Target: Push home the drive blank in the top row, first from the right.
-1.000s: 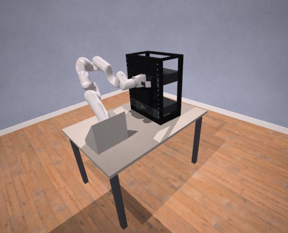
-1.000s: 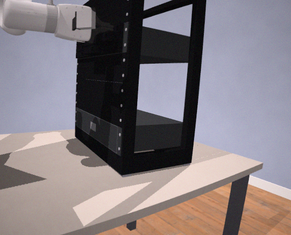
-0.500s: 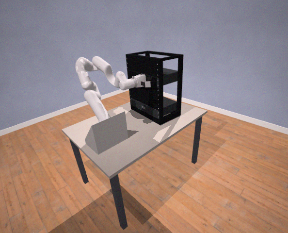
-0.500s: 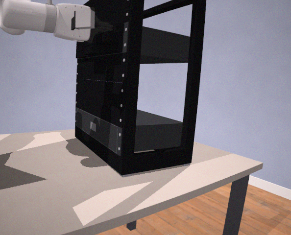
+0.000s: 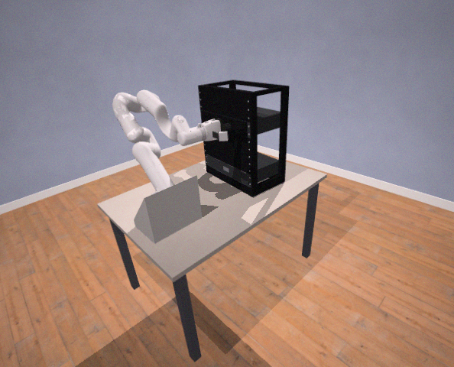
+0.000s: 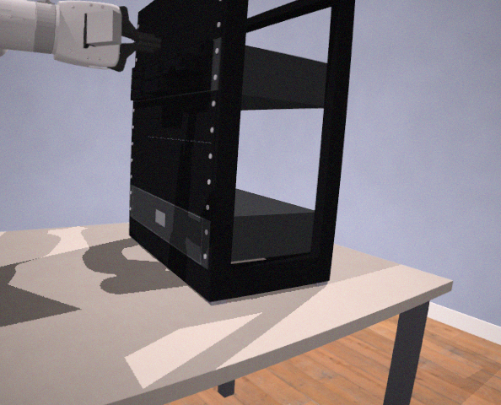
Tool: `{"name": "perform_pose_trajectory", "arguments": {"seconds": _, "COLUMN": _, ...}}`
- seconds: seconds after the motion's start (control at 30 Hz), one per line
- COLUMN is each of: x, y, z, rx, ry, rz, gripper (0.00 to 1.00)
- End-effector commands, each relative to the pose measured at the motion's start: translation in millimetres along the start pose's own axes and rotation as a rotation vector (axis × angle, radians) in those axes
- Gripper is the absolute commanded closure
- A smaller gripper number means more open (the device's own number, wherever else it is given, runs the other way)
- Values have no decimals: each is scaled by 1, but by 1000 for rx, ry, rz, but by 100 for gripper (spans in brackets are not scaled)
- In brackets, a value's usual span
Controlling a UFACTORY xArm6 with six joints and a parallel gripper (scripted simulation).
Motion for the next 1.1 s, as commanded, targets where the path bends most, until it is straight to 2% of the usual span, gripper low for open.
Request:
{"name": "perform_pose_trajectory", "arguments": {"seconds": 0.0, "x": -19, "y": -1, "z": -3, "rx": -3, "ry": 1, "rz": -4, "gripper": 100}}
{"name": "perform_pose_trajectory", "arguments": {"seconds": 0.13, "x": -28, "y": 0, "z": -3, "rx": -3, "ry": 1, "rz": -4, "gripper": 100}}
{"name": "perform_pose_trajectory", "arguments": {"seconds": 0.6, "x": -37, "y": 0, "z": -3, "rx": -3, "ry": 1, "rz": -4, "gripper": 100}}
{"name": "perform_pose_trajectory", "arguments": {"seconds": 0.8, "x": -61, "y": 0, "z": -3, "rx": -3, "ry": 1, "rz": -4, "gripper": 100}}
{"name": "perform_pose_trajectory", "arguments": {"seconds": 1.07, "x": -107, "y": 0, "z": -3, "rx": -3, "ry": 1, "rz": -4, "gripper": 100}}
Point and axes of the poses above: the point where the finger pads meet when closed, its own x axis out along the fingers, its own z axis across the jaws, y = z × x, the point moved 2 cm from there along -x, back along the fingers, and after that the axes turned 9 degrees about -x, right-handed, at the moved point
